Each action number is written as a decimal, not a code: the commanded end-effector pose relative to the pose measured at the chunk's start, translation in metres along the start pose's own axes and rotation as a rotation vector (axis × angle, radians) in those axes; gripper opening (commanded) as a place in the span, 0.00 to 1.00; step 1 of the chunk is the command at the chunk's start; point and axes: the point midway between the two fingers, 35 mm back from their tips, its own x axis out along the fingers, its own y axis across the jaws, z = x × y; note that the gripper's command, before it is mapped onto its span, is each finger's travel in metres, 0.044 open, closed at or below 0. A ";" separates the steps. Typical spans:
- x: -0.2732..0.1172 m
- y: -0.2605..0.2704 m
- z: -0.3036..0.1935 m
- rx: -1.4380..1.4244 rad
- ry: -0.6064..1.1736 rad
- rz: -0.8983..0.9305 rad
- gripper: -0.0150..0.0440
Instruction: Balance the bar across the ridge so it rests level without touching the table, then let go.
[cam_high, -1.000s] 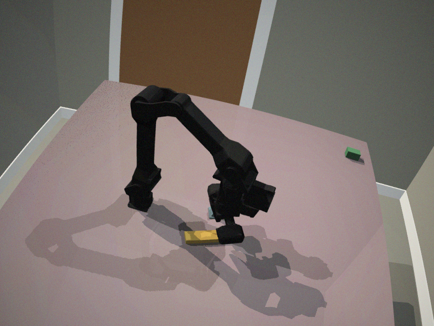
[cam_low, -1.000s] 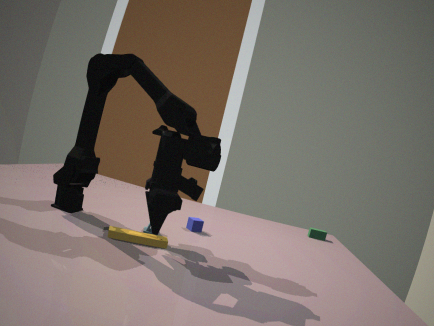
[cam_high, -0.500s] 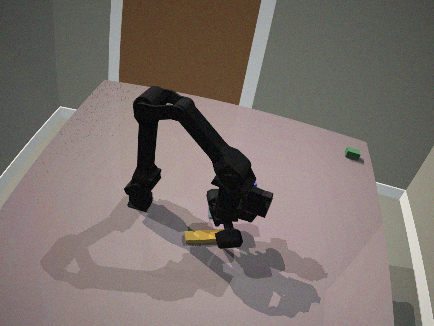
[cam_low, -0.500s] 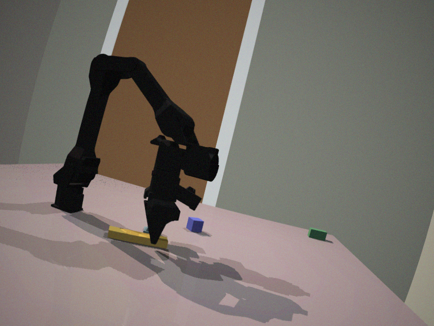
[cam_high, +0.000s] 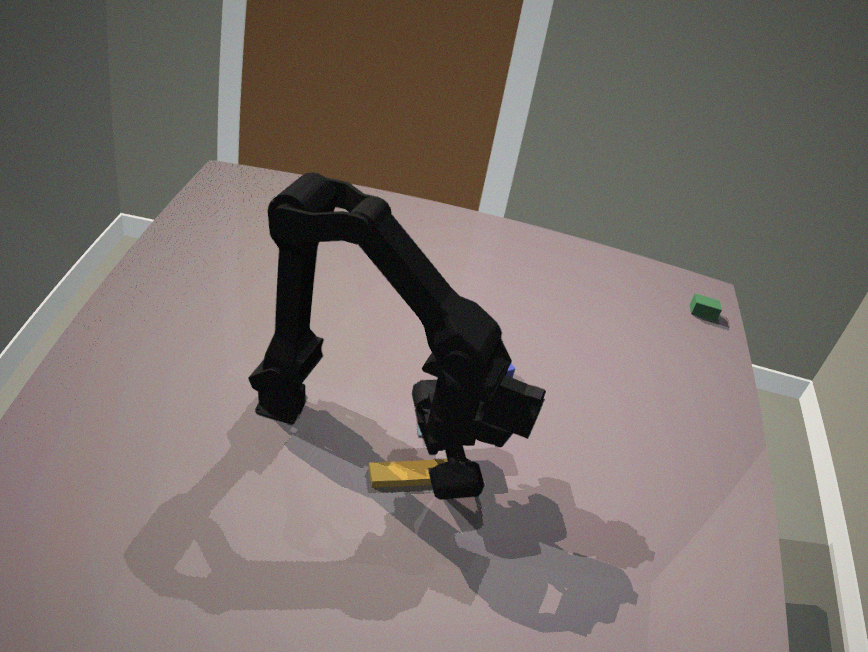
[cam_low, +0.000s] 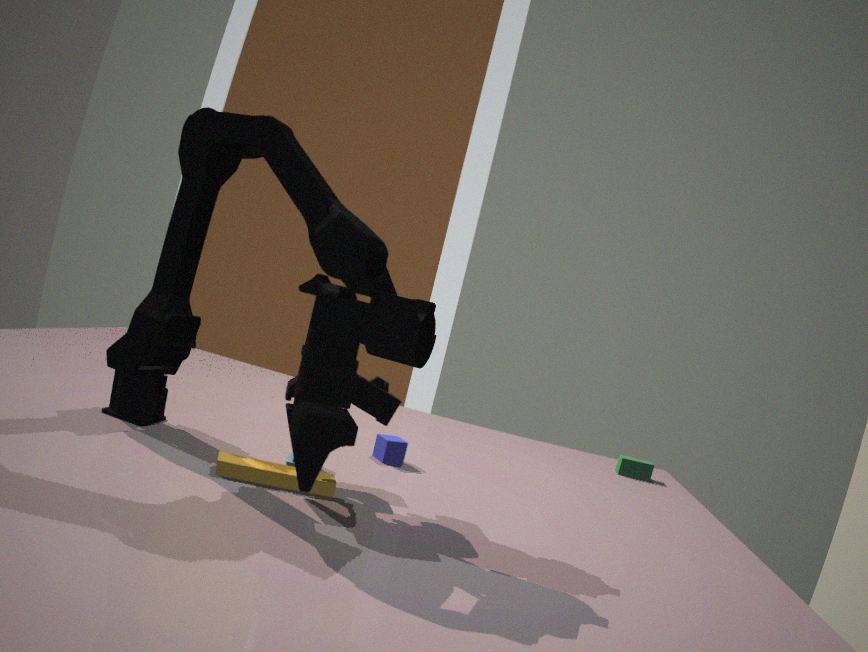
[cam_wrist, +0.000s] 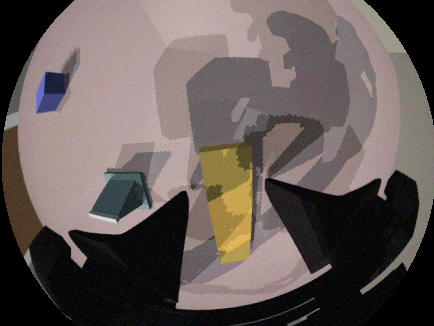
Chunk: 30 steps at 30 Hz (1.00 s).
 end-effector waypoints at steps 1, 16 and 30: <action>0.000 0.000 0.000 0.000 0.000 0.000 0.70; -0.004 0.000 0.001 0.000 0.000 0.000 0.30; -0.039 -0.003 0.004 0.002 0.000 -0.002 0.25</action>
